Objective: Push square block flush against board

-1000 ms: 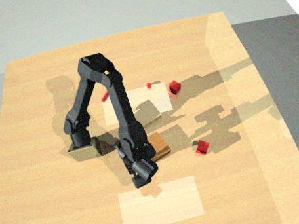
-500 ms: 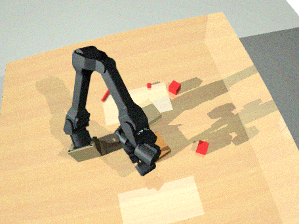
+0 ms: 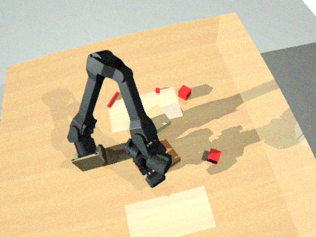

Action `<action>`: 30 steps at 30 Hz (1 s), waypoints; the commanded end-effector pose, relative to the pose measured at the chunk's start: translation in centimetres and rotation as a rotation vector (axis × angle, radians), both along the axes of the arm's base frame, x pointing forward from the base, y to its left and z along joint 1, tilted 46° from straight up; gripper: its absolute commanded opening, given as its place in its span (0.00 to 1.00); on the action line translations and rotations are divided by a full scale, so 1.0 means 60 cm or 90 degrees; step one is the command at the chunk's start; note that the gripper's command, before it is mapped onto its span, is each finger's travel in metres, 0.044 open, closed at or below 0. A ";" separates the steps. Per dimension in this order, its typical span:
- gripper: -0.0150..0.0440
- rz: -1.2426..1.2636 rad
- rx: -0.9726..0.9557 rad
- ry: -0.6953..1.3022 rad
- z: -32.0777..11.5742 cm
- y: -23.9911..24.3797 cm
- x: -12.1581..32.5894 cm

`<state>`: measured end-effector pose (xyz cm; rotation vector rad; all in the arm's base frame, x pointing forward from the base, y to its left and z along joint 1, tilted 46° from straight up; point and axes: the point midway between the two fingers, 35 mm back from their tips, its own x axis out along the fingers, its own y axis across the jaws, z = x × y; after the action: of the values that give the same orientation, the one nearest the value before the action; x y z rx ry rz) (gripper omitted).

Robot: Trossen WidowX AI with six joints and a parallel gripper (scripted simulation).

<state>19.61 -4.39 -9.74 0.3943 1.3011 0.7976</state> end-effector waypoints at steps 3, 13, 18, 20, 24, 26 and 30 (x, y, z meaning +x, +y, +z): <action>0.25 -0.002 0.002 -0.001 0.001 0.004 0.010; 0.25 -0.002 0.002 -0.001 0.006 0.007 0.030; 0.25 -0.002 0.002 -0.001 0.008 0.009 0.039; 0.25 -0.002 0.002 -0.001 0.009 0.010 0.042; 0.25 -0.002 0.002 -0.001 0.011 0.011 0.047; 0.25 -0.002 0.002 -0.001 0.010 0.010 0.045; 0.25 -0.002 0.001 -0.001 0.007 0.008 0.036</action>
<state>22.10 -3.84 -9.23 0.3973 1.3010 0.7959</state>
